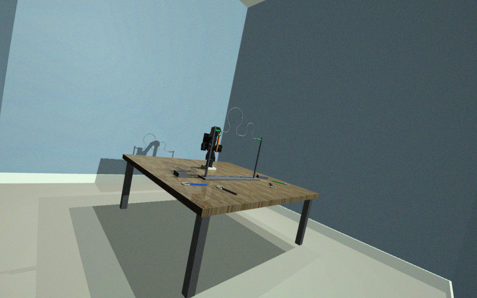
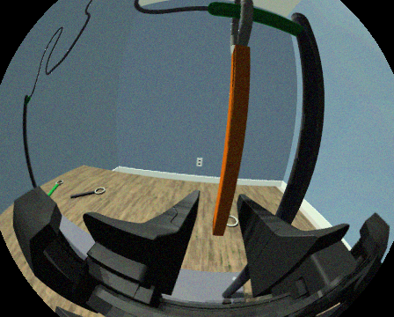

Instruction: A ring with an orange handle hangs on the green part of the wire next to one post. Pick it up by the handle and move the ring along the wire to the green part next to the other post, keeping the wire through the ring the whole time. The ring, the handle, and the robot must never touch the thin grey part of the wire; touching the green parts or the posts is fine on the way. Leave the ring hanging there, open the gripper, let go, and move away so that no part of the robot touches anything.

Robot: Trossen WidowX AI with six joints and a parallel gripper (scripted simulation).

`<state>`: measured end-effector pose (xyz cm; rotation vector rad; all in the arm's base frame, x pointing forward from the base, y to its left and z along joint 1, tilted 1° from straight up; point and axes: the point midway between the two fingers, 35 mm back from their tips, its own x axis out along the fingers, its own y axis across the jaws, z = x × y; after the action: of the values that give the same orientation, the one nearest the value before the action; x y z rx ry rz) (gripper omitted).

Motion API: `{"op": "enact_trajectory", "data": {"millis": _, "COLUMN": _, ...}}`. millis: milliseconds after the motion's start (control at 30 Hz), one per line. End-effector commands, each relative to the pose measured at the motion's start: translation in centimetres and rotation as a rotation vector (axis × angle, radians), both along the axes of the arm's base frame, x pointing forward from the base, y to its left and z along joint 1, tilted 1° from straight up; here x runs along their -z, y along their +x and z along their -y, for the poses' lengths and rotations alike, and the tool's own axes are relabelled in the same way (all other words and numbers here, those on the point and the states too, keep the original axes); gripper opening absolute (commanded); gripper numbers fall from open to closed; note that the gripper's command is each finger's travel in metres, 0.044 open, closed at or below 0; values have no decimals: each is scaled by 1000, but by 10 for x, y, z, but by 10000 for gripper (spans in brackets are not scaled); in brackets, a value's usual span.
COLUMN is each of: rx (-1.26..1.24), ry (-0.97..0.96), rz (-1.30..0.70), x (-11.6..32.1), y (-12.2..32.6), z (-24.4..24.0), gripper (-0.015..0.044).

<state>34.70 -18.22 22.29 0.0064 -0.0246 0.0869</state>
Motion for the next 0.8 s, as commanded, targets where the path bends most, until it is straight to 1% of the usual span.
{"op": "enact_trajectory", "data": {"millis": 0, "rx": 1, "ry": -5, "rz": 2, "x": 0, "y": 8, "z": 0, "gripper": 160}}
{"op": "enact_trajectory", "data": {"millis": 767, "rx": 1, "ry": -5, "rz": 3, "x": 0, "y": 11, "z": -1, "gripper": 160}}
